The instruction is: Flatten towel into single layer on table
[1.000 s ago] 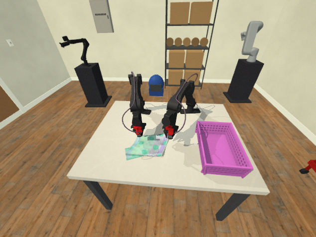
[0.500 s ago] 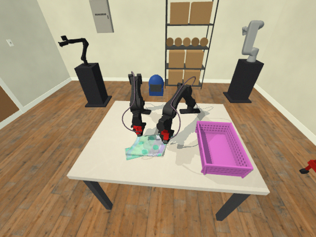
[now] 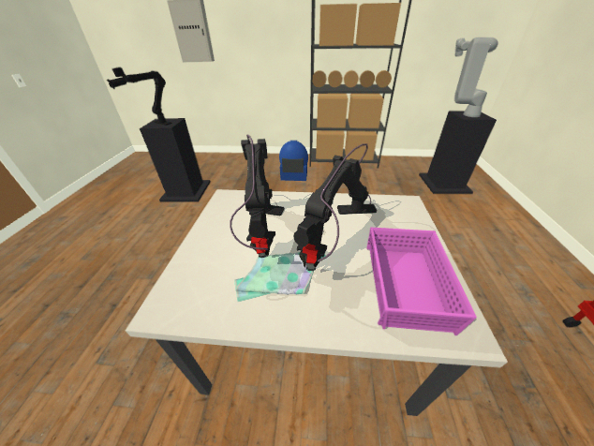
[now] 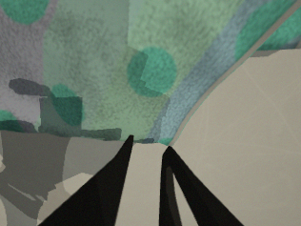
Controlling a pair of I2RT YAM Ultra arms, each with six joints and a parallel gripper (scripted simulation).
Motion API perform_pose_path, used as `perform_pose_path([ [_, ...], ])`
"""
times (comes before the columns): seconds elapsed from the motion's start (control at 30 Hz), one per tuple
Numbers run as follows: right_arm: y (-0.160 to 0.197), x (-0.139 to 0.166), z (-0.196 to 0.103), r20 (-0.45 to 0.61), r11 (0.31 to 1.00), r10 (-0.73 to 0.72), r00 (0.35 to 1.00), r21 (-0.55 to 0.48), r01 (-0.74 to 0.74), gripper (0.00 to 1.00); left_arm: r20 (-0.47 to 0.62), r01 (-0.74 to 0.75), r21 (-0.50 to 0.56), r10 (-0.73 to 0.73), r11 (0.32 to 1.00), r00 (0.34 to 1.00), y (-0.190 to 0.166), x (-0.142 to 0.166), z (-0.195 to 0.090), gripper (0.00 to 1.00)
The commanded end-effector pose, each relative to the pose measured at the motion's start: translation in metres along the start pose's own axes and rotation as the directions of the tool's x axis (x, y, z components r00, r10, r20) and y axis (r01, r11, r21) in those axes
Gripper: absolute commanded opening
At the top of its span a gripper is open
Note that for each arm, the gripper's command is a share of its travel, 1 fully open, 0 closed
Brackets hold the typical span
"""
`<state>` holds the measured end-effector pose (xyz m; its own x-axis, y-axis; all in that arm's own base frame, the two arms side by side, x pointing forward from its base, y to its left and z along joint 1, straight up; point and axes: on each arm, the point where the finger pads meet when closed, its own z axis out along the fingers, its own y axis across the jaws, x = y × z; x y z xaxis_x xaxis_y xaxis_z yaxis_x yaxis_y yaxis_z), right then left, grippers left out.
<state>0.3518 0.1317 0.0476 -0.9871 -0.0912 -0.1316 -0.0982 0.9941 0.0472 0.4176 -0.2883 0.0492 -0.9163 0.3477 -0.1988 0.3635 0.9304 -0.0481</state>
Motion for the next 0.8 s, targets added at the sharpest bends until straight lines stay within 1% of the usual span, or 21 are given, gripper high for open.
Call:
perform_pose_path([
  [0.0,0.001,0.002,0.014,-0.006,1.0,0.007,1.0,-0.001,-0.007,0.34,0.007,0.006,0.004,-0.006,1.0,1.0,0.0,0.001,0.008,0.34],
  [0.03,0.0,0.002,0.014,-0.006,1.0,0.011,1.0,0.0,-0.011,0.34,0.007,0.006,0.004,-0.006,1.0,1.0,0.0,0.001,0.008,0.34],
  [0.07,-0.007,0.003,0.023,-0.007,1.0,0.006,1.0,-0.002,-0.006,0.34,0.002,0.002,-0.004,-0.002,1.0,1.0,-0.003,0.005,0.024,0.34],
  [0.13,-0.007,0.003,0.023,-0.006,1.0,0.006,1.0,-0.001,-0.006,0.34,0.002,0.001,-0.004,-0.001,1.0,1.0,-0.002,0.005,0.024,0.34],
  [0.17,-0.009,0.007,0.036,-0.007,1.0,0.006,1.0,-0.004,-0.006,0.34,0.007,0.002,-0.007,-0.002,1.0,1.0,0.001,0.006,0.039,0.34],
  [0.2,-0.01,0.007,0.036,-0.007,1.0,0.006,1.0,-0.003,-0.006,0.34,0.007,0.002,-0.007,-0.002,1.0,1.0,0.001,0.006,0.039,0.34],
  [0.23,-0.01,0.007,0.036,-0.007,1.0,0.006,1.0,-0.003,-0.006,0.34,0.024,0.002,-0.002,-0.002,1.0,1.0,0.0,0.002,0.03,0.34],
  [0.3,-0.01,0.007,0.036,-0.007,1.0,0.006,1.0,-0.003,-0.006,0.34,0.024,0.002,-0.002,-0.002,1.0,1.0,0.0,0.002,0.03,0.34],
  [0.33,-0.004,0.01,0.042,-0.008,1.0,-0.011,1.0,-0.006,0.011,0.34,0.024,0.0,-0.005,0.0,1.0,1.0,-0.001,0.004,0.039,0.34],
  [0.4,-0.004,0.01,0.042,-0.008,1.0,-0.01,1.0,-0.006,0.01,0.34,0.021,0.0,-0.004,0.0,1.0,1.0,-0.001,0.005,0.041,0.34],
  [0.43,0.002,-0.001,0.04,0.017,1.0,0.0,1.0,-0.01,0.0,0.34,0.009,0.001,-0.004,-0.001,1.0,1.0,0.001,0.007,0.046,0.34],
  [0.5,0.002,-0.001,0.04,0.017,1.0,-0.002,1.0,-0.01,0.002,0.34,0.025,0.001,0.0,-0.001,1.0,1.0,0.0,0.002,0.041,0.34],
  [0.63,0.006,-0.008,0.038,0.034,1.0,0.0,0.999,-0.016,0.0,0.34,0.009,0.001,0.004,-0.001,1.0,1.0,0.0,0.008,0.042,0.34],
  [0.7,0.005,-0.008,0.038,0.034,1.0,-0.001,0.999,-0.017,0.001,0.34,0.009,0.001,0.004,-0.001,1.0,1.0,0.0,0.008,0.042,0.34],
  [0.73,0.003,0.003,0.049,0.005,1.0,0.0,1.0,-0.009,0.0,0.34,0.003,0.001,0.002,-0.001,1.0,1.0,0.001,0.009,0.046,0.34],
  [0.77,0.003,0.003,0.049,0.005,1.0,0.0,1.0,-0.011,0.0,0.34,0.003,0.001,0.002,-0.001,1.0,1.0,0.001,0.009,0.046,0.34],
])
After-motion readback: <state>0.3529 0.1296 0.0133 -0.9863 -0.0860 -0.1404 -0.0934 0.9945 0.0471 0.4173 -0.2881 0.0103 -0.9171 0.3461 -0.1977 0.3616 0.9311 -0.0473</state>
